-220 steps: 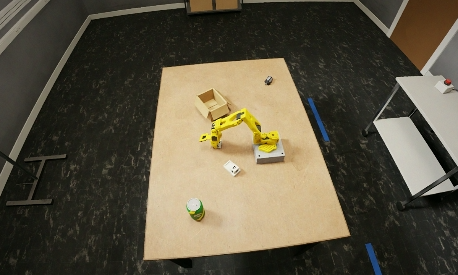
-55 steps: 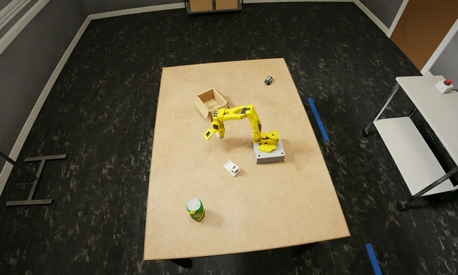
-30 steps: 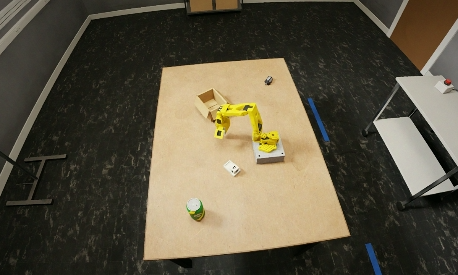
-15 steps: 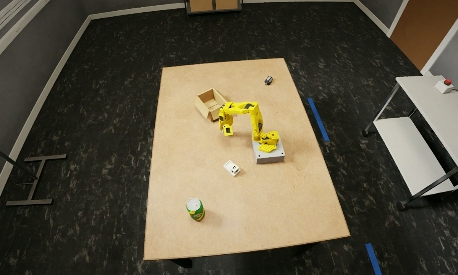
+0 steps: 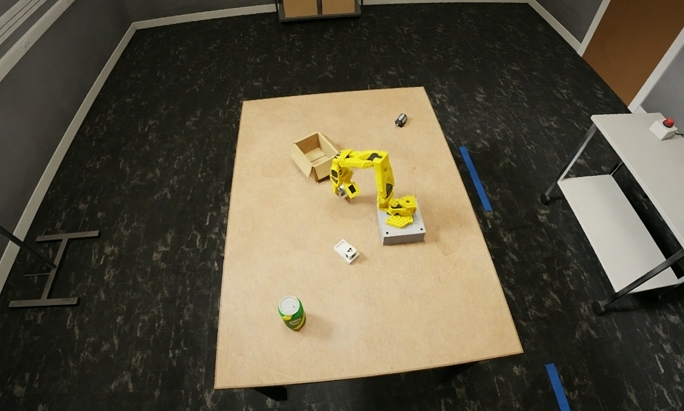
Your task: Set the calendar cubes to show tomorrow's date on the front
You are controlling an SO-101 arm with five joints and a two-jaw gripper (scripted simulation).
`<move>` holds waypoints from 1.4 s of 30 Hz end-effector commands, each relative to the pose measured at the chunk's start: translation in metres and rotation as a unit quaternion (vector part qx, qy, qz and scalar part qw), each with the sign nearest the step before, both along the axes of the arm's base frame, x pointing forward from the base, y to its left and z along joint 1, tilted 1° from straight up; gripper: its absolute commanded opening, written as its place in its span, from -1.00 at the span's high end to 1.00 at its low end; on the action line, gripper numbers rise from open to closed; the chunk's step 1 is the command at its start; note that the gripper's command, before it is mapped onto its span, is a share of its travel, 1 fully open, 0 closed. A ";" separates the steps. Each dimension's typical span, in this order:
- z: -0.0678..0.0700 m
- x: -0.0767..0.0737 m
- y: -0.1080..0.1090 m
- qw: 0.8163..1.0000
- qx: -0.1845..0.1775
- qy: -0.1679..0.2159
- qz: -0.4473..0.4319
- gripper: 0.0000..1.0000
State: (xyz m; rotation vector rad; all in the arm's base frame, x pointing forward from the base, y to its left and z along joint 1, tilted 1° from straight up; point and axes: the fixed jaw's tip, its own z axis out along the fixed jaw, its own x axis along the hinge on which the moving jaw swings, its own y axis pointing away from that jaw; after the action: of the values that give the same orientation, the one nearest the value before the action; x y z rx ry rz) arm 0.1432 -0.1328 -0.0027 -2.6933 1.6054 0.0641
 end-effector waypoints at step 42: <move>0.001 -0.017 -0.016 0.968 0.000 -0.014 0.251 1.00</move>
State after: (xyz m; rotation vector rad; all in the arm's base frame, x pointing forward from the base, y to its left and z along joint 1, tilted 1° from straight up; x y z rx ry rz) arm 0.1273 -0.1473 -0.0042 -2.9996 0.8774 0.0465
